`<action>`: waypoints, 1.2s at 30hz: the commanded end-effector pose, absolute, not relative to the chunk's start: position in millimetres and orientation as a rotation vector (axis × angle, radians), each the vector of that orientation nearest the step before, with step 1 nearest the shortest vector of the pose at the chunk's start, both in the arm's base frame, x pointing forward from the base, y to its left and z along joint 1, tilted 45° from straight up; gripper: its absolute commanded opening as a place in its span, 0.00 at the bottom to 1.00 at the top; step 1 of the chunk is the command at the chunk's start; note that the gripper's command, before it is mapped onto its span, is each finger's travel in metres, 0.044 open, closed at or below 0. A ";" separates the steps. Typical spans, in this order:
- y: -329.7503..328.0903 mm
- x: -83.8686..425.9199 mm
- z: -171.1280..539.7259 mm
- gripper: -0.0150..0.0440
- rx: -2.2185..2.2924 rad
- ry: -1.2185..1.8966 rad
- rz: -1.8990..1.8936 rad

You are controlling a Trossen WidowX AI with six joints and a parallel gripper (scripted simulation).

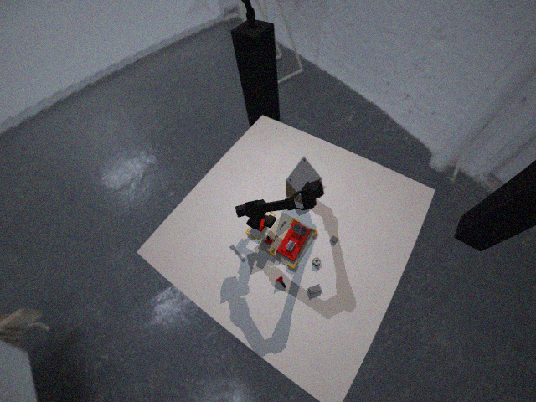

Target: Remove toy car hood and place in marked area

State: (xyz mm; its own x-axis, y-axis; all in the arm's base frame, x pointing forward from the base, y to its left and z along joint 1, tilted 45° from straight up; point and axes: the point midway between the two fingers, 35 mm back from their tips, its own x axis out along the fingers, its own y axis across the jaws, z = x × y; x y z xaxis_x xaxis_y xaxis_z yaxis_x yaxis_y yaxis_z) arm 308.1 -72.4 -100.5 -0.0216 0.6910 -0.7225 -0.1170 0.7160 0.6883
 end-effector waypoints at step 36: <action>-63.0 307.8 -109.8 0.65 0.502 1.461 0.689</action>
State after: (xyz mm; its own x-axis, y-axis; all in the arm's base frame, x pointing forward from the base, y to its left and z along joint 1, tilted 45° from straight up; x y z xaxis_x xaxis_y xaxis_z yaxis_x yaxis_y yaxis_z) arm 307.7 -62.8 -110.0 -0.0221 0.6917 -0.7219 -0.1167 0.7153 0.6890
